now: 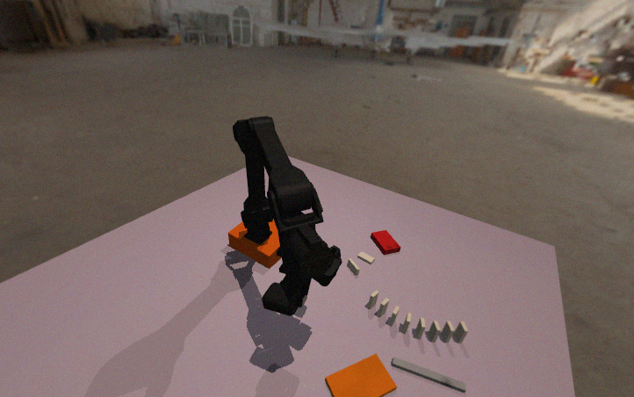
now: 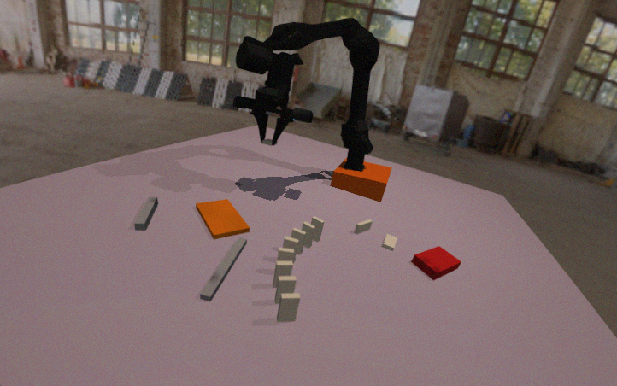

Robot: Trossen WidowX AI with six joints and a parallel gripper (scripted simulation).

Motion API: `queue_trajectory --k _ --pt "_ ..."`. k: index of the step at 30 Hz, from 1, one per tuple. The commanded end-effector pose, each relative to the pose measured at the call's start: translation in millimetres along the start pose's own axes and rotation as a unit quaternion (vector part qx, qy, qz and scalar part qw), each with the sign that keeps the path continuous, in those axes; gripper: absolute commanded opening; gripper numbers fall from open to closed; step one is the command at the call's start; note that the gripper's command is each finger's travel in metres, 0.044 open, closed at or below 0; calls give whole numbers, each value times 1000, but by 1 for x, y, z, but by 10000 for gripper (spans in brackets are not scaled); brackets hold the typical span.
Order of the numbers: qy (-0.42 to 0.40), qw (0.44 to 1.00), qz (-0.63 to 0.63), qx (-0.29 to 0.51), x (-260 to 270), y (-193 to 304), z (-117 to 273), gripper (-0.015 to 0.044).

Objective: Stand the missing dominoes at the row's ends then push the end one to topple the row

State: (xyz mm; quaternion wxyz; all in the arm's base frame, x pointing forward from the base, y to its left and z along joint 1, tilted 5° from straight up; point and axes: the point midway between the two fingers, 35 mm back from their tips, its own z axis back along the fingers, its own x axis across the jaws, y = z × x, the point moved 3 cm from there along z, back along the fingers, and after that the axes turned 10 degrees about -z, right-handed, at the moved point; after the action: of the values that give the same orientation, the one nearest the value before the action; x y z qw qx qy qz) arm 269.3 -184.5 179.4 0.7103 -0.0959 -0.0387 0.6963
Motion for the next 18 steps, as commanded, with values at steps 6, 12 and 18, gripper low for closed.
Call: queue_trajectory --k 6,12,18 --pt "-14 994 -64 -88 -18 -12 -26 107" --pt "-21 983 -103 -150 -32 -18 -39 107" --pt "-28 968 -136 -210 -45 -20 -49 107"
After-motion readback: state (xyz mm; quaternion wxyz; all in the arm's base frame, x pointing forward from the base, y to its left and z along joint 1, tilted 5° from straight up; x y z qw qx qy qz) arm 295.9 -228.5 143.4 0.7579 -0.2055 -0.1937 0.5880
